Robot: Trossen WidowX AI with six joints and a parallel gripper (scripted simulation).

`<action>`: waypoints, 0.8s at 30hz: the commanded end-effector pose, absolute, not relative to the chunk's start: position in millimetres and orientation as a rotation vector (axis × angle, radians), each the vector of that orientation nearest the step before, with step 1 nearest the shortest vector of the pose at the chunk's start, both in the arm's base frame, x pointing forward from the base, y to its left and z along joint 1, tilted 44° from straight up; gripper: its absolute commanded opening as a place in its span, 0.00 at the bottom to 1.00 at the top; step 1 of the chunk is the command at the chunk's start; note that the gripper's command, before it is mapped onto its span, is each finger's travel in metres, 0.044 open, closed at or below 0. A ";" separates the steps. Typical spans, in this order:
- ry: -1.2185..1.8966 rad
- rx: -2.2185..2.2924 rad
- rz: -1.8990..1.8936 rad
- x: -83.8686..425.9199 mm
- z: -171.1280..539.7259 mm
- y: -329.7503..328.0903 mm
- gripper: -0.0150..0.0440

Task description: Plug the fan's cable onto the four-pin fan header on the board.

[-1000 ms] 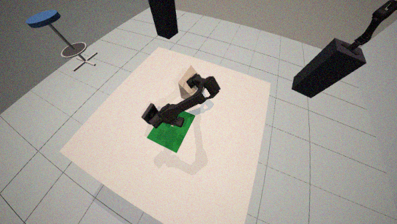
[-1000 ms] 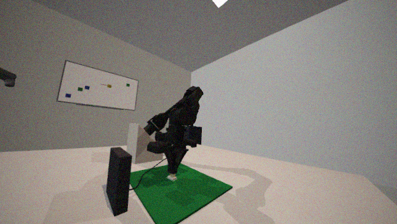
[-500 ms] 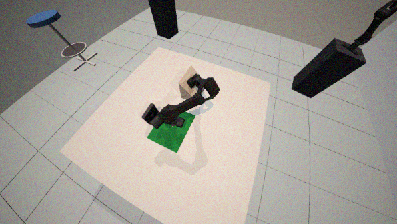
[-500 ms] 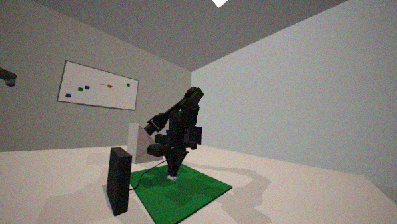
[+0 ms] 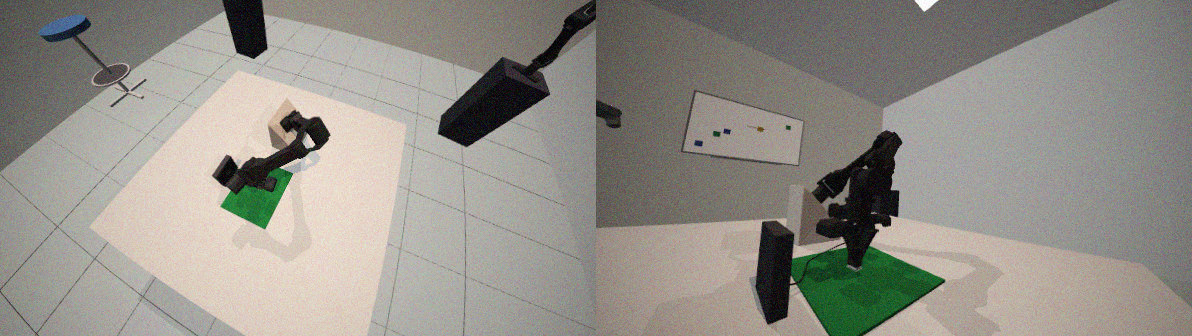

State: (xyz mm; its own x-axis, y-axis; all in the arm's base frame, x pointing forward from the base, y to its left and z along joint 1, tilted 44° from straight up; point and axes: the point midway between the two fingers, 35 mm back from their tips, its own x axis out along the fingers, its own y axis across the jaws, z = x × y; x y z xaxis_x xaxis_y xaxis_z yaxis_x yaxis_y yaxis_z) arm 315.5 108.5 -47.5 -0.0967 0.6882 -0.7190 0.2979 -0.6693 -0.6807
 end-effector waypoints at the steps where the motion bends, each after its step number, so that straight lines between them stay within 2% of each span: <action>1: -1.081 -1.878 1.828 315.7 -47.3 108.6 0.48; 6: -1.081 -1.878 1.828 315.7 -47.3 108.6 0.69; 9: -1.081 -1.878 1.828 316.2 -45.3 106.4 0.69; 13: -1.079 -1.874 1.830 321.2 -10.5 72.3 0.69; 20: -1.079 -1.874 1.830 322.9 -7.8 70.7 0.69; 24: -1.078 -1.876 1.829 355.5 1.7 81.8 0.69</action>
